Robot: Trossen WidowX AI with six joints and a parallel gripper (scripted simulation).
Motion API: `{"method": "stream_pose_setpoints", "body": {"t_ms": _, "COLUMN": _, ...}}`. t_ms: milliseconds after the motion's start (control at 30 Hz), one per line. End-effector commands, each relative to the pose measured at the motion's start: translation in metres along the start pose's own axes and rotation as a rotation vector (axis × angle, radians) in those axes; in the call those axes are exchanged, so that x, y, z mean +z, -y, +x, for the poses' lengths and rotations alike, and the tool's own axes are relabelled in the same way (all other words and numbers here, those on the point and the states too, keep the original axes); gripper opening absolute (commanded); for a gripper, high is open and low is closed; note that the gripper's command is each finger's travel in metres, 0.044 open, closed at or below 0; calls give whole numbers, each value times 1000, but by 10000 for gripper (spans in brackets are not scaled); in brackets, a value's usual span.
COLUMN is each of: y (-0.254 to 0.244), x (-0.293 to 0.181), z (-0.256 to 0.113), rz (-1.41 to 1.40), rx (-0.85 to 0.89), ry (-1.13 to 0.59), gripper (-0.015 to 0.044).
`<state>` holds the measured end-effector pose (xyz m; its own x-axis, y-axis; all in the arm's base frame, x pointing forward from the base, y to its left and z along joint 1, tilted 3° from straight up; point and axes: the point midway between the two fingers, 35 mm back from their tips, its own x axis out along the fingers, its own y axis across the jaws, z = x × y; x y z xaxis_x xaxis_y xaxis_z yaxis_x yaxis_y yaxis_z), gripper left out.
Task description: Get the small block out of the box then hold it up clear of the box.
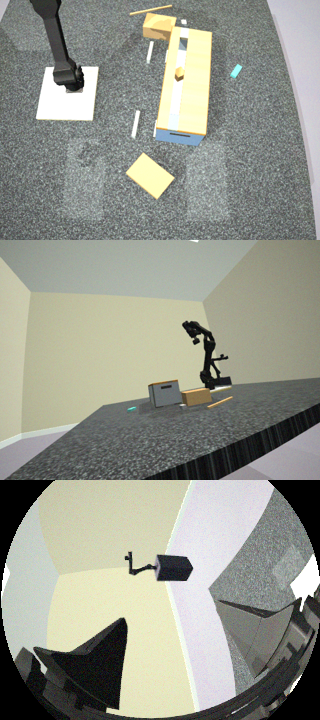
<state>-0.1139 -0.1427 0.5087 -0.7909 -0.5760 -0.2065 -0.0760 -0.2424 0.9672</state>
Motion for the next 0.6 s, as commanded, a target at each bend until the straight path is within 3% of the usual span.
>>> {"method": "stream_pose_setpoints", "body": {"t_ms": 0, "y": 7, "x": -45, "z": 4, "rz": -256, "rx": -19, "ry": -140, "gripper": 400}}
{"method": "stream_pose_setpoints", "body": {"t_ms": 267, "y": 40, "x": -161, "z": -27, "rz": -947, "rx": 80, "ry": -530, "gripper": 400}}
{"method": "stream_pose_setpoints", "body": {"t_ms": 567, "y": 111, "x": -260, "z": -120, "rz": -1767, "rx": 447, "ry": -925, "gripper": 400}}
